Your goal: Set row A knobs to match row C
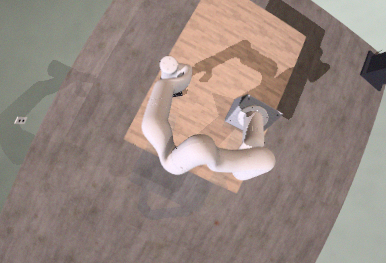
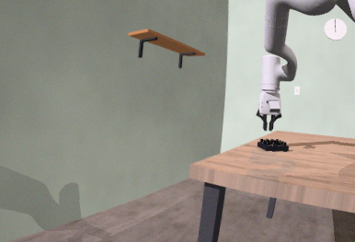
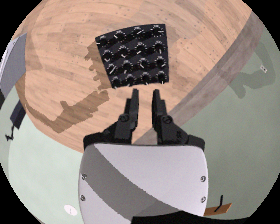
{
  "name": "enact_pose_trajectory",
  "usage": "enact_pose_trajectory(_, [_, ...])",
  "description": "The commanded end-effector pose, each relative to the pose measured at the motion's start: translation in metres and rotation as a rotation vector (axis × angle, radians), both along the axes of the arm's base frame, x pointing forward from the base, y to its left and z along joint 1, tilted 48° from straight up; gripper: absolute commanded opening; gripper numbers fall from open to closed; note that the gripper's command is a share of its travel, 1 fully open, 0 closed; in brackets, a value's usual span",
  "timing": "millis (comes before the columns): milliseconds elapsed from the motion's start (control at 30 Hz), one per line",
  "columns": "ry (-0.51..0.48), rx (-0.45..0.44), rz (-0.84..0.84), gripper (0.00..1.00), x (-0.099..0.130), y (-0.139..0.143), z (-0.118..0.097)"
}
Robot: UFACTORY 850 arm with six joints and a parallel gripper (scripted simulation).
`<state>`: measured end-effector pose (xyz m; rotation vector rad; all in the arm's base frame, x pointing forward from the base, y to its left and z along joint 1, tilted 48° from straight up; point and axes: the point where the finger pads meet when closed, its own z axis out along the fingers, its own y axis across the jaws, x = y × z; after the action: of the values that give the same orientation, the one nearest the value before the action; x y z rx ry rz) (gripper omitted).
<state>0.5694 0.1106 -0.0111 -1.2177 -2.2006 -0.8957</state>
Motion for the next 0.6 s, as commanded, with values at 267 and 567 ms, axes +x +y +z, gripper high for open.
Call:
enact_pose_trajectory(267, [-0.259, 0.032, 0.224, 0.19, 0.0010, -0.0021, 0.0020])
enact_pose_trajectory(567, [-0.428, 0.050, 0.379, 0.19, 0.0011, -0.0032, 0.0030])
